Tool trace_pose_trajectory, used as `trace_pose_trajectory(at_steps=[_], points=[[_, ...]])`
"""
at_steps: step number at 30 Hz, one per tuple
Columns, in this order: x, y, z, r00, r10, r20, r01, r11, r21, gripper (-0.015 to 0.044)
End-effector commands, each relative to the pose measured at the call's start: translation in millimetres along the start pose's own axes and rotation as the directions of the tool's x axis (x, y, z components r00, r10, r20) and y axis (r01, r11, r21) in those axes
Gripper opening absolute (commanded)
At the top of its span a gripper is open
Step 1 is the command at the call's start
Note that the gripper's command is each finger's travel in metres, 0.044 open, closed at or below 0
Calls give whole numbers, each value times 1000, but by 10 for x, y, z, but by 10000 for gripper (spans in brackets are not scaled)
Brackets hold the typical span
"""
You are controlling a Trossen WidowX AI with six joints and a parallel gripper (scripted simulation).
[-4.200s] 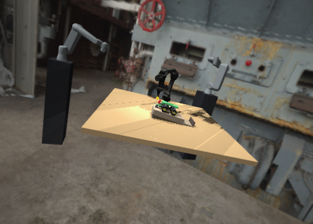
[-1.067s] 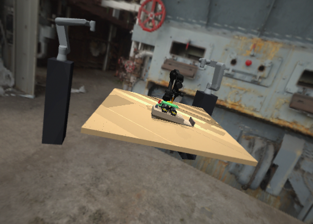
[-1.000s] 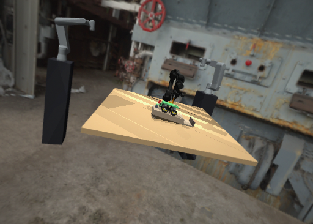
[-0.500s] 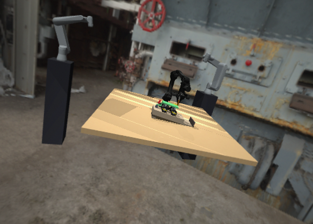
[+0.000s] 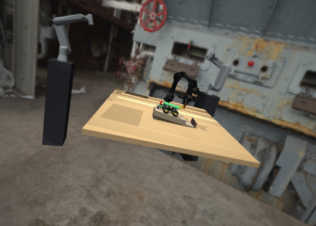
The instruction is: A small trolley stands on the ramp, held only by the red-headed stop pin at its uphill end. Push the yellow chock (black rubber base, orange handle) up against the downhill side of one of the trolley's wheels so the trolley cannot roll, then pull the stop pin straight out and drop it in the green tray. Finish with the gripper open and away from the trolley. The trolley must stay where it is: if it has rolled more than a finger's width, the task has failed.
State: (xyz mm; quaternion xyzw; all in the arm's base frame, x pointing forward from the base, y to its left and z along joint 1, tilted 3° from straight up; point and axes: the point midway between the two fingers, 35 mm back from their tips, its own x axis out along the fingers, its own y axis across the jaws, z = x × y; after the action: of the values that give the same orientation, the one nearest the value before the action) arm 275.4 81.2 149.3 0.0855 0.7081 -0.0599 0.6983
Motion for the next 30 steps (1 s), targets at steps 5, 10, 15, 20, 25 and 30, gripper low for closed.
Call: trace_pose_trajectory(at_steps=[5, 10, 15, 20, 25, 30], points=[[-31, 75, 26, 996, -88, 11, 88, 996, 3, 0], [2, 83, 120, 996, -88, 12, 88, 996, 3, 0], [26, 96, 243, 996, -88, 13, 88, 996, 3, 0], [26, 103, 325, 996, -88, 14, 88, 996, 3, 0], [97, 97, 315, 996, -88, 14, 88, 996, 3, 0], [237, 98, 330, 996, -88, 14, 88, 996, 3, 0]])
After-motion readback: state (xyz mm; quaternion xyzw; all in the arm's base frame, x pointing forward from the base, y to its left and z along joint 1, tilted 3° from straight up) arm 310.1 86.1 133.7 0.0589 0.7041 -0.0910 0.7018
